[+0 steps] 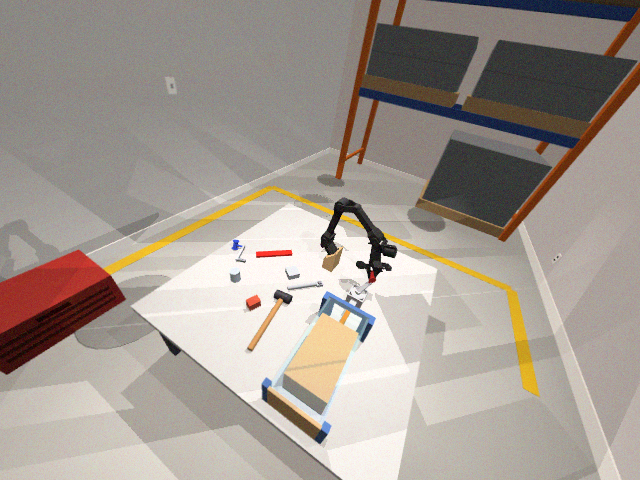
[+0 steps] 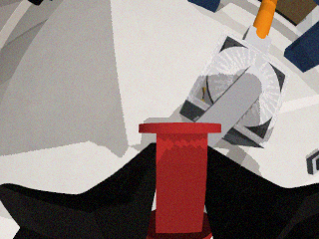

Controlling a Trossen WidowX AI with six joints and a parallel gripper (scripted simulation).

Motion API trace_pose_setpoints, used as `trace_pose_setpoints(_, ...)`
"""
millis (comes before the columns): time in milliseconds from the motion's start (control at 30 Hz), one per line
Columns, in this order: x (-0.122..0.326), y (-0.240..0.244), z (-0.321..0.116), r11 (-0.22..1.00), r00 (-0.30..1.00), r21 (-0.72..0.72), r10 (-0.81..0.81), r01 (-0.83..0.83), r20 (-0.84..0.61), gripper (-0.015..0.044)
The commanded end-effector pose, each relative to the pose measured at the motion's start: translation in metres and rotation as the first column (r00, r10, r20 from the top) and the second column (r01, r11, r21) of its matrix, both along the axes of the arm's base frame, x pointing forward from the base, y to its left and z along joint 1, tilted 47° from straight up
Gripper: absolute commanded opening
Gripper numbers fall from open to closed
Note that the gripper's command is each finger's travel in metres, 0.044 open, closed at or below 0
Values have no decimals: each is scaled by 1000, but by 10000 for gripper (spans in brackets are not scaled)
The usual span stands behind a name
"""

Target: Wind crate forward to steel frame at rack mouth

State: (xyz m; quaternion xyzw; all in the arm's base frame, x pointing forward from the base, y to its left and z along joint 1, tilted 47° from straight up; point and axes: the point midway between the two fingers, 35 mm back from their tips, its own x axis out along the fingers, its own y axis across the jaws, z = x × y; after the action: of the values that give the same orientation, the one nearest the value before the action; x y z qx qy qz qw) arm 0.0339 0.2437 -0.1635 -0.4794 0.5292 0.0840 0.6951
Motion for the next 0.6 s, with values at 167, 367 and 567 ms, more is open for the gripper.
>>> trace_pose_setpoints(167,2,-22,16,999,1000,-36,-4,5,6,0)
trace_pose_setpoints(367,4,-28,23,999,1000,-37,-4,5,6,0)
trace_pose_setpoints(567,7,-35,29,999,1000,-38,-4,5,6,0)
